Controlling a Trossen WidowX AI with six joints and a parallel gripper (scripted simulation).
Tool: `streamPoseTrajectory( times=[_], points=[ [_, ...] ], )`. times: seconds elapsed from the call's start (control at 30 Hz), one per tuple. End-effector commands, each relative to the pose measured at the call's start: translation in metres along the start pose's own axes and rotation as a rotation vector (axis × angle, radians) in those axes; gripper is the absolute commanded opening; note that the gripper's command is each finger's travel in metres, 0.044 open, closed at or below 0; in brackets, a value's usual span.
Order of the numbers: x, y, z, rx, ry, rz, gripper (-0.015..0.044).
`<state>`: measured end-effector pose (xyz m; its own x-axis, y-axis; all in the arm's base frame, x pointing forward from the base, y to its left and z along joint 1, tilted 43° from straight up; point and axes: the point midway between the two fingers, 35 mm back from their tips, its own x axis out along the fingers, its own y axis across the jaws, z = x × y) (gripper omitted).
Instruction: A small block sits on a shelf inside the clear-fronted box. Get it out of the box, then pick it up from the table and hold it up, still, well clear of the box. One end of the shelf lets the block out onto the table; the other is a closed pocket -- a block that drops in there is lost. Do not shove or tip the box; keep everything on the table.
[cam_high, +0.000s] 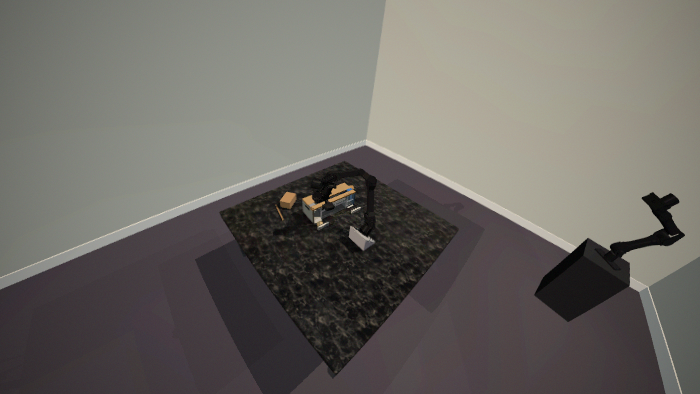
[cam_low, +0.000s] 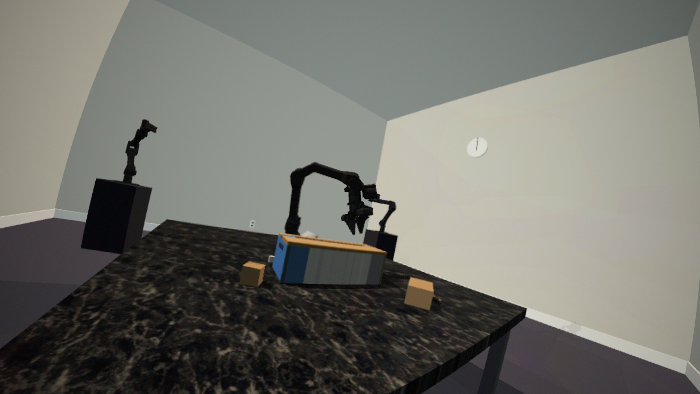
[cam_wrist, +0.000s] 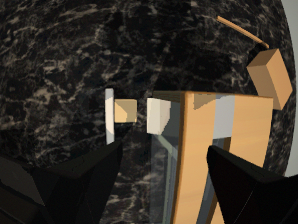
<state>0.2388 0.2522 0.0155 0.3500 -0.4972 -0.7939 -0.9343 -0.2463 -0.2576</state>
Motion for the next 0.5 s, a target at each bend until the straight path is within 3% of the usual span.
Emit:
streamPoseTrajectory(
  times=[0.0, 0.33, 0.47],
  points=[
    [0.0058, 0.0067, 0.0079, -0.933, 0.129, -0.033, 0.0285],
    [0.0035, 0.0088, 0.0131, -1.574, 0.219, -0.014, 0.0285],
    [0.0033, 0.0089, 0.0134, -1.611, 0.224, -0.011, 0.0285]
  ],
)
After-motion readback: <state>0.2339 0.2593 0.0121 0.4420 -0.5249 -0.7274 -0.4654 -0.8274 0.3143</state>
